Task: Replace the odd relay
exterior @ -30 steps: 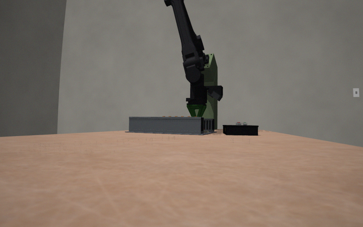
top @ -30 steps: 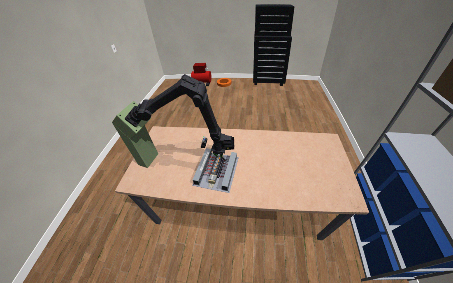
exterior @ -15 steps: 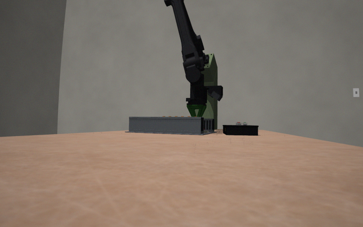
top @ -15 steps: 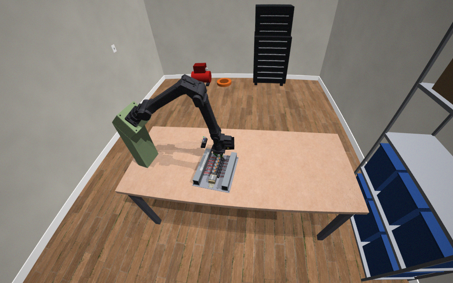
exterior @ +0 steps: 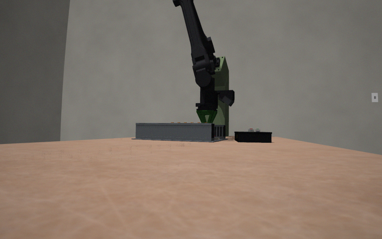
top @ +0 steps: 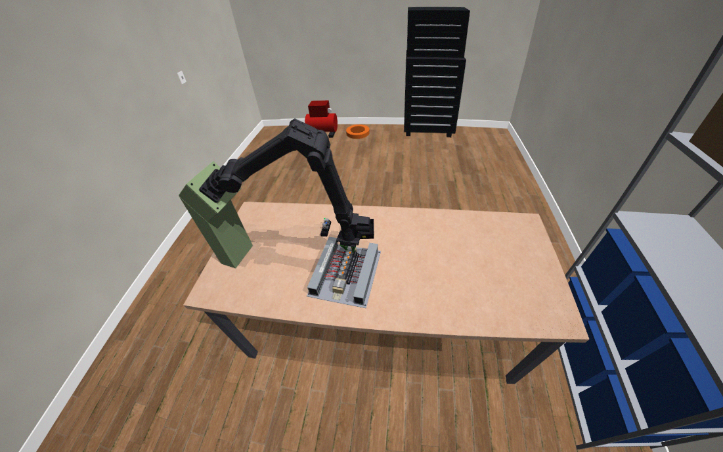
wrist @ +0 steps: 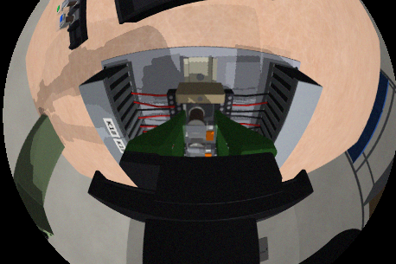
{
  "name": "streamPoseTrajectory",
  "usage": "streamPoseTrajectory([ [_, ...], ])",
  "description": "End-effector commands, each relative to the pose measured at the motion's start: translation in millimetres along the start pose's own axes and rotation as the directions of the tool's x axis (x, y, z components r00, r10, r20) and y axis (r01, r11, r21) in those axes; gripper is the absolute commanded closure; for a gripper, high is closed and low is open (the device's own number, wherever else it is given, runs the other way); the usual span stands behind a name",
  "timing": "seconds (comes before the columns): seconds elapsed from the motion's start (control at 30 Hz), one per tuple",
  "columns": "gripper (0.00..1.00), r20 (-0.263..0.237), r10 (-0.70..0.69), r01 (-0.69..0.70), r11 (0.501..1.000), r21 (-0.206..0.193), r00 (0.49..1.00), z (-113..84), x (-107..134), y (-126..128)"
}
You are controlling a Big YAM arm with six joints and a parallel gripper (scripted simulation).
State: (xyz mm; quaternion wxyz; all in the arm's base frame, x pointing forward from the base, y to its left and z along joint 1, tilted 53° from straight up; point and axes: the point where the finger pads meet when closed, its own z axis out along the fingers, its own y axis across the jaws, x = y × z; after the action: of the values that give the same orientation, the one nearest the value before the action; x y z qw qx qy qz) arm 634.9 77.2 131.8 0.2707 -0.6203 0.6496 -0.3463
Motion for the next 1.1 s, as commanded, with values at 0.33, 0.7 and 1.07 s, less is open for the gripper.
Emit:
streamPoseTrajectory([
  [0.33,1.00,0.018,0.009,-0.009,0.999,0.034,1.000,-16.0,-6.1,-17.4],
  [0.7,0.41,0.018,0.008,-0.009,0.999,0.035,1.000,-16.7,-6.5,-17.8],
  [1.07,0.41,0.019,0.008,-0.008,0.999,0.035,1.000,-16.8,-6.5,-17.9],
])
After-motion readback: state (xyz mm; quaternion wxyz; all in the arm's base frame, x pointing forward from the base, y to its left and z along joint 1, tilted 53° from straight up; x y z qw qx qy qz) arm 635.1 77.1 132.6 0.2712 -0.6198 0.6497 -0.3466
